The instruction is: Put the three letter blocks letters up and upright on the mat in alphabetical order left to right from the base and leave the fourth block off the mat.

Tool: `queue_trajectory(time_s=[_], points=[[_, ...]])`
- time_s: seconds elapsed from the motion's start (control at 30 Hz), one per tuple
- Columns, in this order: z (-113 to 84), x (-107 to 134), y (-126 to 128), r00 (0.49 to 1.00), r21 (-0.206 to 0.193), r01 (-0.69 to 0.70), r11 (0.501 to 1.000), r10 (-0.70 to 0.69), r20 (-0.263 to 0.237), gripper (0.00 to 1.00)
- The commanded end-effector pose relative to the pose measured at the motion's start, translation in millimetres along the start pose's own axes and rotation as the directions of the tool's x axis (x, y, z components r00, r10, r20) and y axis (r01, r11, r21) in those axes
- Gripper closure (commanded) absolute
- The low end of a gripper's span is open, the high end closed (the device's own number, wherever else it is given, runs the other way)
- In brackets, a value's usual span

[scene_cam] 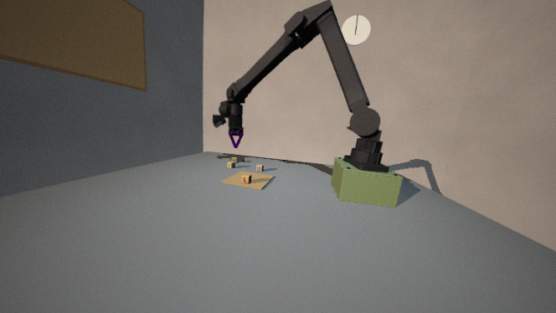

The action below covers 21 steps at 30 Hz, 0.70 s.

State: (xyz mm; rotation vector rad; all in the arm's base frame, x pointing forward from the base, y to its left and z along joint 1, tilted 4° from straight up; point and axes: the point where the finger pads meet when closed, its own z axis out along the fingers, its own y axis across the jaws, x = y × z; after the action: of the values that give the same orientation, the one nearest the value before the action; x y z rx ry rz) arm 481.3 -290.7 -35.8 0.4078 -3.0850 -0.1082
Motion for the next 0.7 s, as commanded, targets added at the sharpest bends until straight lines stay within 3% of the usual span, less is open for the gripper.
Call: queue_trajectory(time_s=[0.0,0.67], points=[[-36.4,-24,-21,0.999,0.057,-0.007,0.998,0.004,0.054,0.42],[-10.0,-28,-23,0.998,0.059,-0.004,0.998,0.001,0.056,0.42]])
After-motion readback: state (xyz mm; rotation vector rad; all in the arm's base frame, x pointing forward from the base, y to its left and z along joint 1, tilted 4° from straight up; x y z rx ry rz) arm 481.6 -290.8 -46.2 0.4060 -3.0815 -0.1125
